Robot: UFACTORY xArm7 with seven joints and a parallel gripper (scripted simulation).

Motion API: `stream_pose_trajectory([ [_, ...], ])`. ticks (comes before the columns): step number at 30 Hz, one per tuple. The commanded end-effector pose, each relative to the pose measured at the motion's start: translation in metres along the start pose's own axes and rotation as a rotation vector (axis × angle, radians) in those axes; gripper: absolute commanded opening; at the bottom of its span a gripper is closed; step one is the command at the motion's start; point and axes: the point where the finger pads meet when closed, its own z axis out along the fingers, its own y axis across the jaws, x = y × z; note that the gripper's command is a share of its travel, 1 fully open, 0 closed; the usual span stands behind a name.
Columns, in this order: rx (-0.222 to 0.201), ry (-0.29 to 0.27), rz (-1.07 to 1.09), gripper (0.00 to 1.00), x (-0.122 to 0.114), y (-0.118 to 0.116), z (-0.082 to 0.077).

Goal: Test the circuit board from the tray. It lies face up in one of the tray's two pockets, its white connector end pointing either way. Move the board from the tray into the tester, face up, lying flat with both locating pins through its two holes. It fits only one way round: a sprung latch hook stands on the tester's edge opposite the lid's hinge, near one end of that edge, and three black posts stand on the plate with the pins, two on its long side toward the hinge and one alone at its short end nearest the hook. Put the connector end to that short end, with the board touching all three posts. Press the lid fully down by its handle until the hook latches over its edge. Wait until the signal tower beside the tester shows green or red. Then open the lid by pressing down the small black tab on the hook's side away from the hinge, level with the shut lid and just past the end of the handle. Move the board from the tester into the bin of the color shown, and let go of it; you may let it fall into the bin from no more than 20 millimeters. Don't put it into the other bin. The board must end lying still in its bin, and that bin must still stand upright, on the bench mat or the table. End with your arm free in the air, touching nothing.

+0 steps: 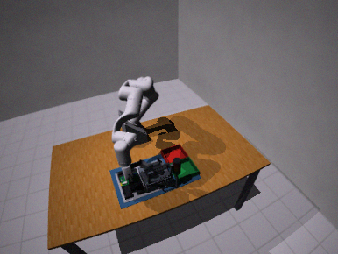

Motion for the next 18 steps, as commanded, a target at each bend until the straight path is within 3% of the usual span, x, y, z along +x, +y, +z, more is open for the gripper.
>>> stream_pose_trajectory([
  [1, -0.004, -0.004, -0.025, 0.79, -0.0012, 0.0013, -0.0027],
  [18, -0.004, -0.004, -0.252, 0.79, -0.0012, 0.0013, -0.0027],
])
